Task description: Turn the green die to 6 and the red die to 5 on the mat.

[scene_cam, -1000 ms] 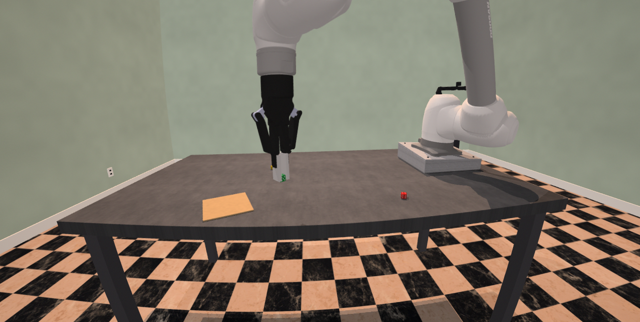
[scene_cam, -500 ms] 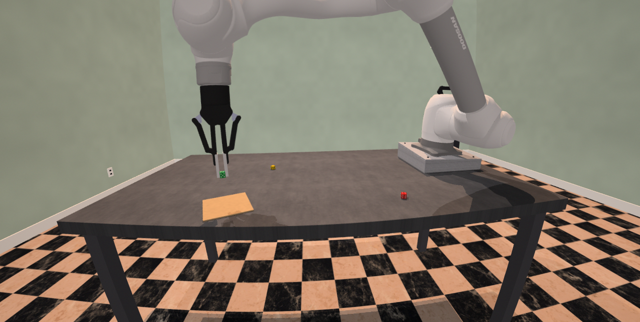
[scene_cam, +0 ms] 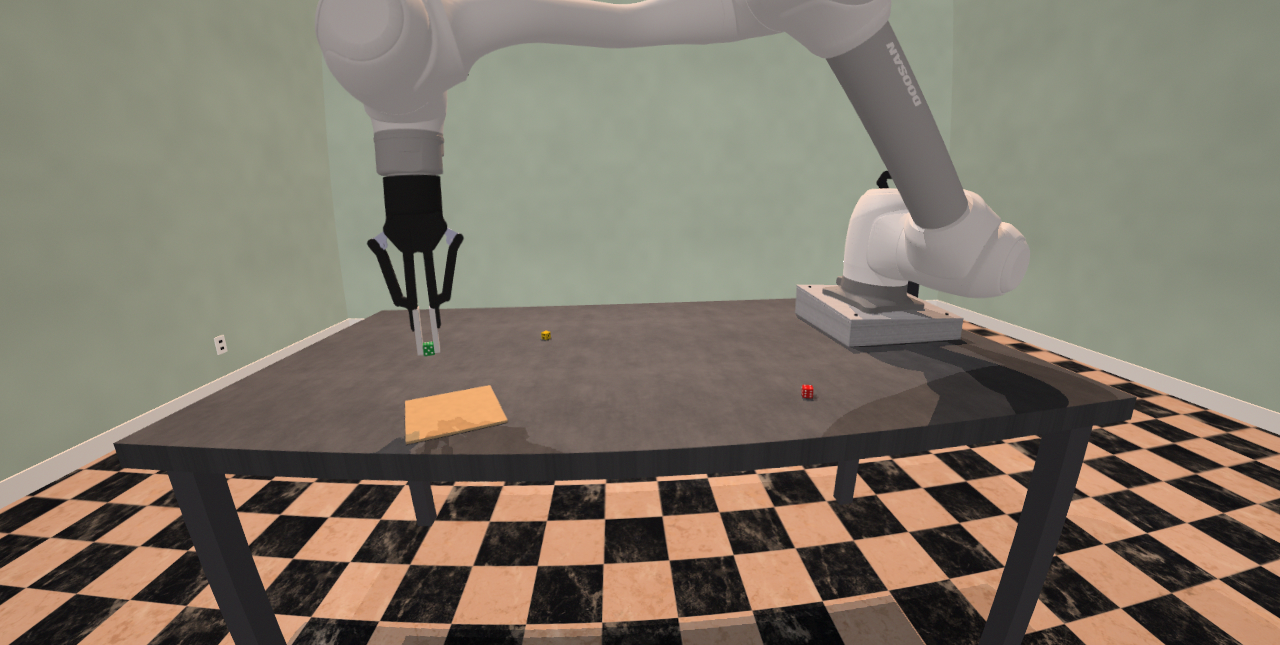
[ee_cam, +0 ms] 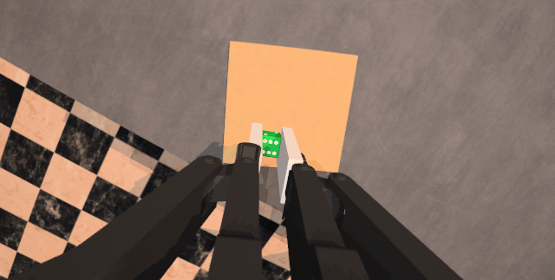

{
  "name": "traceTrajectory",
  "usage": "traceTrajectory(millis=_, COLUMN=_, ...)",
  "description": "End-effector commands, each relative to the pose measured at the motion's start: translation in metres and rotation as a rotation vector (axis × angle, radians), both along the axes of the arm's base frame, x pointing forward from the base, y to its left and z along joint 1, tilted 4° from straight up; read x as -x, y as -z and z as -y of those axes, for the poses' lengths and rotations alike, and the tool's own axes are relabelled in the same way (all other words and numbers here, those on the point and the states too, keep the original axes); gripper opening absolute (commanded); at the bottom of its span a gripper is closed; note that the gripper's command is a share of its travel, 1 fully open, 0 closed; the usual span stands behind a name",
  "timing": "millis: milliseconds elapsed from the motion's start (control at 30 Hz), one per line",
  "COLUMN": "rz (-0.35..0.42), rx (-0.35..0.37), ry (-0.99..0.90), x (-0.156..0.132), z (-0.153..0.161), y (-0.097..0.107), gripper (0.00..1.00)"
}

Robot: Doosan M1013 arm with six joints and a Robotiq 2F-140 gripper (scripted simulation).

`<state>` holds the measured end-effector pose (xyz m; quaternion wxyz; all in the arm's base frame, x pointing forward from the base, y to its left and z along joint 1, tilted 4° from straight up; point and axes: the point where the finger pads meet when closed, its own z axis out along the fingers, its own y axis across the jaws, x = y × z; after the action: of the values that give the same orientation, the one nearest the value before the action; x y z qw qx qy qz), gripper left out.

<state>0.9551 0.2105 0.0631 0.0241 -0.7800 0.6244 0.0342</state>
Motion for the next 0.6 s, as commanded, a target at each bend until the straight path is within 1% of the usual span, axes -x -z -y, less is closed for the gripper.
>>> traceTrajectory(millis=0, rz=-0.003, rx=0.007, ry=0.004, x=-0.001, z=0.004, y=0.001, gripper=0.16)
traceTrajectory(millis=167, rz=-0.003, rx=0.007, ry=0.004, x=-0.001, z=0.003, y=0.008, gripper=0.16)
traceTrajectory(millis=300, rz=-0.003, rx=0.007, ry=0.004, x=-0.001, z=0.002, y=0.021, gripper=0.16)
traceTrajectory(millis=367, rz=-0.003, rx=0.007, ry=0.004, x=-0.001, z=0.002, y=0.021, gripper=0.16)
traceTrajectory(millis=567, rz=-0.003, rx=0.007, ry=0.004, x=-0.001, z=0.0, y=0.049, gripper=0.16)
